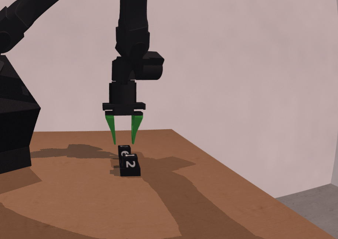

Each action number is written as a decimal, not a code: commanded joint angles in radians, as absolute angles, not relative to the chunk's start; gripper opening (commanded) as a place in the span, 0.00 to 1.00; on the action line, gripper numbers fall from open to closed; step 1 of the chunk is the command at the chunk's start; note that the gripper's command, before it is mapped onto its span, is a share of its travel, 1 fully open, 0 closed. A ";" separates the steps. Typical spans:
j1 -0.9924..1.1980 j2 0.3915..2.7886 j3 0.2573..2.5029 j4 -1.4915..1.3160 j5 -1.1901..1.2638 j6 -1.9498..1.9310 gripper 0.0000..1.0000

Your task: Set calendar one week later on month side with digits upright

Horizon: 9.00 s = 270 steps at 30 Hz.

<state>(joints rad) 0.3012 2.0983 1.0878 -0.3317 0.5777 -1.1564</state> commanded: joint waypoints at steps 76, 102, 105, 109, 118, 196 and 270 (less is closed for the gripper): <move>0.322 2.098 1.115 -0.347 0.566 -1.147 0.45; 0.325 2.092 1.091 -0.333 0.567 -1.144 0.45; 0.325 2.092 1.091 -0.333 0.567 -1.144 0.45; 0.325 2.092 1.091 -0.333 0.567 -1.144 0.45; 0.325 2.092 1.091 -0.333 0.567 -1.144 0.45; 0.275 2.163 1.110 -0.222 0.557 -1.204 0.45; 0.320 2.080 1.098 -0.332 0.576 -1.149 0.26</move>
